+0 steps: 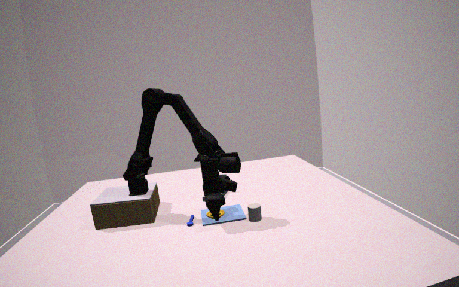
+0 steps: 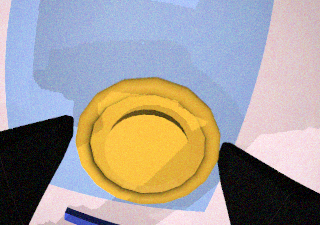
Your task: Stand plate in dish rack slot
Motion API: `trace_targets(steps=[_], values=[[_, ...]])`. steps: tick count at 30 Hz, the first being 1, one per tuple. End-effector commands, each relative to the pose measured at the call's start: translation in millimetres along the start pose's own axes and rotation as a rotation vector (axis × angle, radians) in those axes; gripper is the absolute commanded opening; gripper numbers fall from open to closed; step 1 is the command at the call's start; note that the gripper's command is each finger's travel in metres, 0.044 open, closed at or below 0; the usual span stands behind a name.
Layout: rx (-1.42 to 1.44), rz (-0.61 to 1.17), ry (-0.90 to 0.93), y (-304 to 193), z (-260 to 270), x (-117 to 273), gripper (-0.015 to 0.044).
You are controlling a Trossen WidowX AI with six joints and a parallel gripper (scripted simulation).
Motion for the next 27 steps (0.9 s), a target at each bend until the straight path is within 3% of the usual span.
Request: trace_targets(steps=[1, 13, 24, 27], values=[[0.0, 0.004, -0.003, -1, 0, -2, 0.0357], [0.0, 0.004, -0.003, -1, 0, -2, 0.0283], [0.0, 0.003, -0.003, 11, -4, 49, 0.0], [0.0, 0.003, -0.003, 14, -5, 67, 0.0]])
Point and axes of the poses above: the point midway between the two fingers, 35 mm back from their tips, its own x axis back along the fingers, its own z axis across the jaws, y = z × x, the point moved 3 cm from there along x, back along the fingers, and after that the axes turned 7 degrees about -x, right-handed, at the moved point
